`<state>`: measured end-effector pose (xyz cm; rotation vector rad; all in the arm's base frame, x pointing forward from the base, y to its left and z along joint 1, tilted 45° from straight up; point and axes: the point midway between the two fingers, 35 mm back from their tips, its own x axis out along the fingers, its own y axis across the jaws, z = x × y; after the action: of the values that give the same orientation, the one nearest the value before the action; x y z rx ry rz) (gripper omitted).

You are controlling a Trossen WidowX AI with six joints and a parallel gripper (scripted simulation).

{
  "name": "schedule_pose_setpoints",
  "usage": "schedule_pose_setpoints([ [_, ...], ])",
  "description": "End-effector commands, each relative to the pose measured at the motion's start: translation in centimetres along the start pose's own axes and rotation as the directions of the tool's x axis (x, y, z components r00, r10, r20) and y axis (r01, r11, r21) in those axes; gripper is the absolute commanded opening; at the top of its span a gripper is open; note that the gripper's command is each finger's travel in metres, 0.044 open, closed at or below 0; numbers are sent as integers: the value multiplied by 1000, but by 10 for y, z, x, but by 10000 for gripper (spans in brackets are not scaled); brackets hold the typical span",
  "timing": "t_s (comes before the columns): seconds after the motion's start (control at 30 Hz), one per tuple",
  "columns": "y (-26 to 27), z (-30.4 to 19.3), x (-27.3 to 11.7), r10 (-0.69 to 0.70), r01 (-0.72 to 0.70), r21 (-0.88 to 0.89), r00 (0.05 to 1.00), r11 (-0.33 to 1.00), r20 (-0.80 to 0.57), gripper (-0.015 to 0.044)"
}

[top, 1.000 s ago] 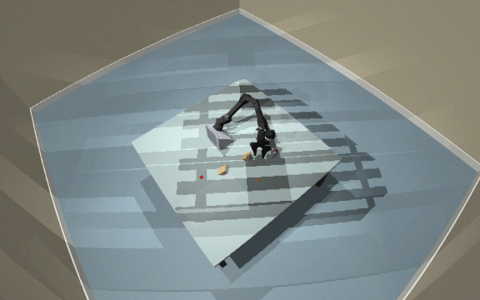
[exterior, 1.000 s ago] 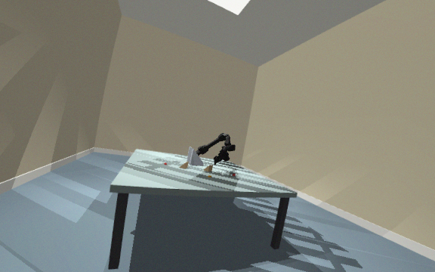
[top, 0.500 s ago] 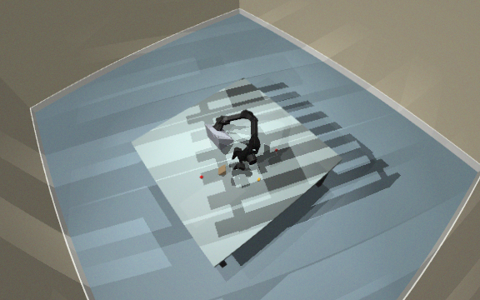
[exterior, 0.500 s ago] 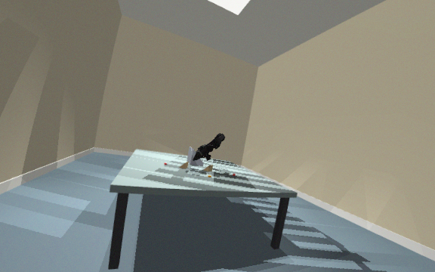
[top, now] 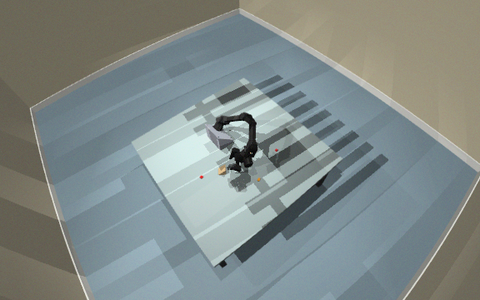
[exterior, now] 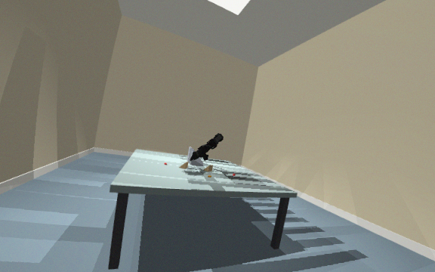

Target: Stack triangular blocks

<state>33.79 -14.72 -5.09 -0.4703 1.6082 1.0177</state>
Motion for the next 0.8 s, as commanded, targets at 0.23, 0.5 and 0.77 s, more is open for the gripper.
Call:
schedule_pose_setpoints([
  [0.23, -3, 0, 21, 7, -7, -3, 1000, 1000, 0, 440],
  [0.5, -5, 0, 34, 8, -8, -3, 1000, 1000, 0, 440],
  [0.77, -6, 0, 47, 8, -8, -3, 1000, 1000, 0, 440],
])
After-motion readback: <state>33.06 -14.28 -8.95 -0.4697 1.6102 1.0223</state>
